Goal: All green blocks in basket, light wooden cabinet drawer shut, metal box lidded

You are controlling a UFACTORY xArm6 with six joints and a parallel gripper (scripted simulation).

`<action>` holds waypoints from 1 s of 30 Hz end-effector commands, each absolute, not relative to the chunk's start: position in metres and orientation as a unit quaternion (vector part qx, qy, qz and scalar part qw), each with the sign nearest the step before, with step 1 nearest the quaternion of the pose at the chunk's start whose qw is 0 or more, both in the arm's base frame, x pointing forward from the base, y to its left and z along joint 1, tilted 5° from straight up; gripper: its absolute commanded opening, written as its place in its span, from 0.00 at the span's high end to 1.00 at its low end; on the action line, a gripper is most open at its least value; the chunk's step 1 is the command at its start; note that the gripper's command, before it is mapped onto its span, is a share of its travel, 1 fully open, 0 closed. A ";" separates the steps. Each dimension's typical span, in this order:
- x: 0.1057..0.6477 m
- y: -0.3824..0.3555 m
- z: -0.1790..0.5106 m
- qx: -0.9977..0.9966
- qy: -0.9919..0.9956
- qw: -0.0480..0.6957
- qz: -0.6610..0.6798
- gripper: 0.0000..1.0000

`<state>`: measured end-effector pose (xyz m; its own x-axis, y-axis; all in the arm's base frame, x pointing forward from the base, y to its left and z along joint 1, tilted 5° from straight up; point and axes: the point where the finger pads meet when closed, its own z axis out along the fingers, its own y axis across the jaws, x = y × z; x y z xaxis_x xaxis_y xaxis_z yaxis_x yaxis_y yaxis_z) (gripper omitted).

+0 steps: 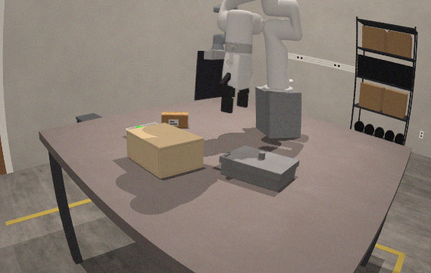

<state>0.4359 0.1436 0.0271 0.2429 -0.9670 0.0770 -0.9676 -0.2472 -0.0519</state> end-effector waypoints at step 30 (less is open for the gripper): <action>0.339 -0.194 0.035 0.939 -0.340 0.008 0.044 0.00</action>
<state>0.3639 -0.1418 0.0301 0.7288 -0.6752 0.1140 -0.6824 -0.7300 0.0385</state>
